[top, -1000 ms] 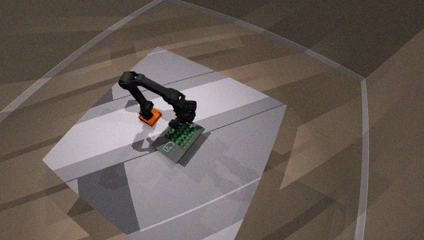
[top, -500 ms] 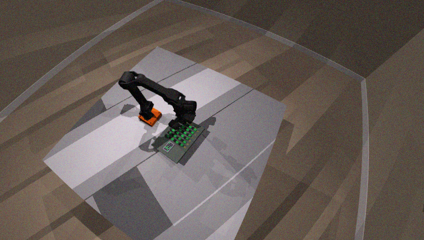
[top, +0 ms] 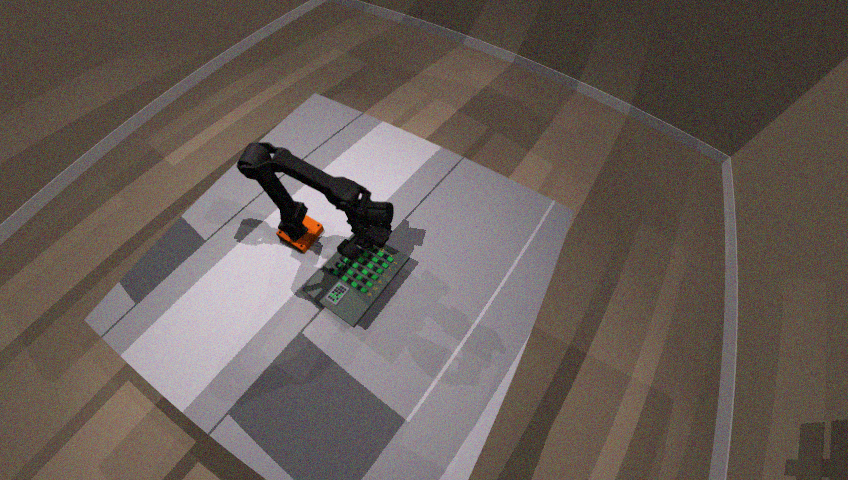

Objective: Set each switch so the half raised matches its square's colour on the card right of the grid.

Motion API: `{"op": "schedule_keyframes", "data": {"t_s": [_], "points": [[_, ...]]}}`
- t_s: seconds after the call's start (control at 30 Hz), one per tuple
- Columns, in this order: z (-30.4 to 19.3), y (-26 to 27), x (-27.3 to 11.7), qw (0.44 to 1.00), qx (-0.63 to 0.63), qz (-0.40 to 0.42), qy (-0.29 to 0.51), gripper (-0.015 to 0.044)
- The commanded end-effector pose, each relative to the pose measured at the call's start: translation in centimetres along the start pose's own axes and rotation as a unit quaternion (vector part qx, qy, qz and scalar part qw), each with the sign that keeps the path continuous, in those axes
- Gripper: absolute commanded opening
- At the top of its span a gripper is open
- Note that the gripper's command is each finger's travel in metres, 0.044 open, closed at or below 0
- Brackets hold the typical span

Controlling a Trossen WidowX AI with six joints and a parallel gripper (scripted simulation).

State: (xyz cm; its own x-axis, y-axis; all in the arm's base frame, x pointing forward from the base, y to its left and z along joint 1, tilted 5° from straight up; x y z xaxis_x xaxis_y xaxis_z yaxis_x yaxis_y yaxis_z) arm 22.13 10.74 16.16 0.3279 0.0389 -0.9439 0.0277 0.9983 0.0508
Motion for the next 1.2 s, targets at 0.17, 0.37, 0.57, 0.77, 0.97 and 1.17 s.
{"op": "schedule_keyframes", "data": {"t_s": [0.17, 0.37, 0.57, 0.77, 0.97, 1.17], "points": [[-0.1, 0.0, 0.3, 1.0, -0.003, 0.001, 0.003, 0.0], [-0.1, 0.0, 0.3, 1.0, -0.003, 0.001, 0.003, 0.0], [0.0, 0.1, -1.2, 1.0, -0.001, 0.0, -0.002, 0.0], [-0.4, 0.0, -6.2, 1.0, -0.002, 0.003, -0.009, 0.0], [-0.2, -1.6, -6.1, 1.0, -0.003, 0.001, -0.006, 0.0], [-0.4, -7.4, -6.1, 1.0, -0.004, -0.002, -0.004, 0.0]]}}
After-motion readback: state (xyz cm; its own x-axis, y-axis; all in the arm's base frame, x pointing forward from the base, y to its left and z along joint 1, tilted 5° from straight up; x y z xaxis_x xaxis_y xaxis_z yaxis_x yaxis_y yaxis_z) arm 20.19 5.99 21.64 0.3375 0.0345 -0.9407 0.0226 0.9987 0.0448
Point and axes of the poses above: the point midway between the two fingers, 35 mm back from their tips, its own x axis out along the fingers, its own y axis across the jaws, z = x × y, the point moved 7 cm from there along -x, back along the fingers, and after that the axes turned 6 degrees about x, right-handed, at the moved point
